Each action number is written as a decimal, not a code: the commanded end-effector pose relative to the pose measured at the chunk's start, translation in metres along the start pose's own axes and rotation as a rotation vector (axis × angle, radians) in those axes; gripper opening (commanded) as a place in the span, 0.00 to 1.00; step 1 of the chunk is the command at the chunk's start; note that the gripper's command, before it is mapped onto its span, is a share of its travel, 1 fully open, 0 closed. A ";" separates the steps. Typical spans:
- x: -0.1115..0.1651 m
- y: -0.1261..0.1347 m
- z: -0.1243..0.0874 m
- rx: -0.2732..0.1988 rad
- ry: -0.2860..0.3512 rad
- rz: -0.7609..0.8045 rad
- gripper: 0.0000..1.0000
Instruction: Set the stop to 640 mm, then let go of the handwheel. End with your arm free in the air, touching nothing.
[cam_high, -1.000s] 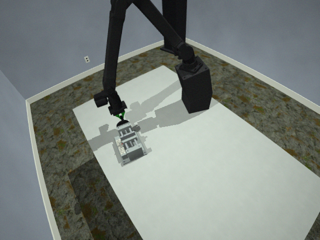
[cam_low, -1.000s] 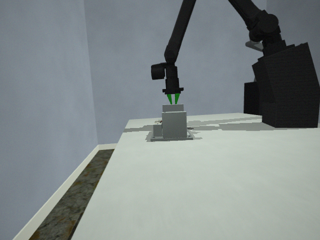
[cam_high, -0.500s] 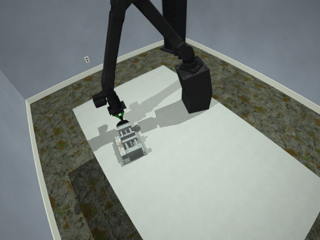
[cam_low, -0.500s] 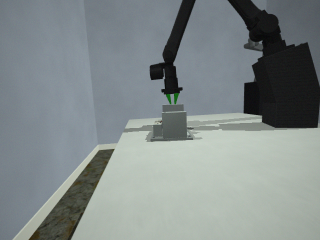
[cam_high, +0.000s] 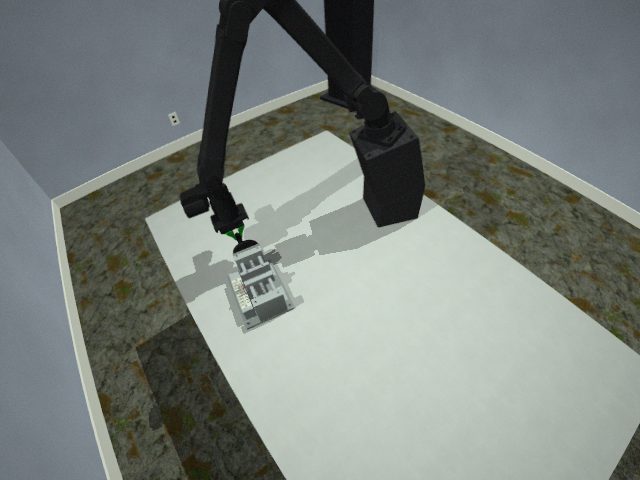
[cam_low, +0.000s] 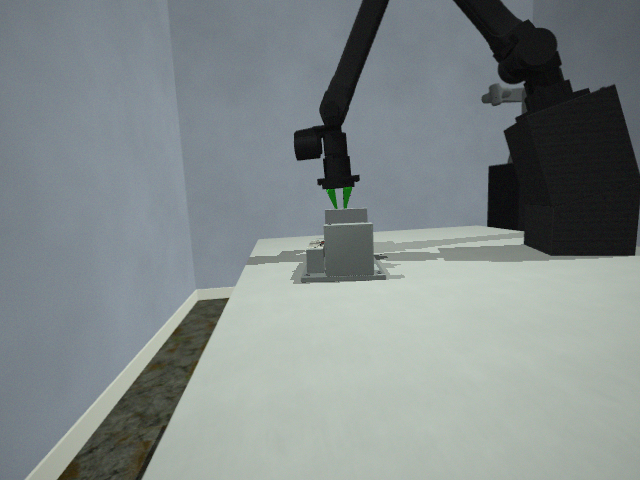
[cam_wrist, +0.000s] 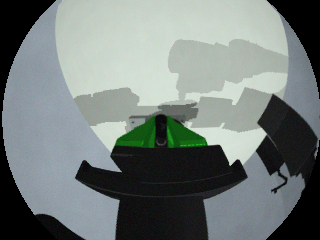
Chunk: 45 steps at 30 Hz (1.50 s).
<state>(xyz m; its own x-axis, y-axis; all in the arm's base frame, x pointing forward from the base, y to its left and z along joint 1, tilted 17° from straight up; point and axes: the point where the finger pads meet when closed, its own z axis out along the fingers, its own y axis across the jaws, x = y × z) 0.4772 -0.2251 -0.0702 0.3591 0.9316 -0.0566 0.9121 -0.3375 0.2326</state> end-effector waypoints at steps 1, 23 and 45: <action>0.001 0.059 -0.035 -0.129 -0.008 0.008 0.06; -0.001 0.058 0.012 -0.086 -0.008 0.009 0.06; -0.007 0.016 0.060 -0.050 -0.007 0.009 0.06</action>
<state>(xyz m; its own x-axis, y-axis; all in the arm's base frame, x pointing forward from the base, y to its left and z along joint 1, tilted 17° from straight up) 0.5032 -0.2377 -0.1082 0.3601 0.9310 -0.0599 0.9040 -0.3323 0.2689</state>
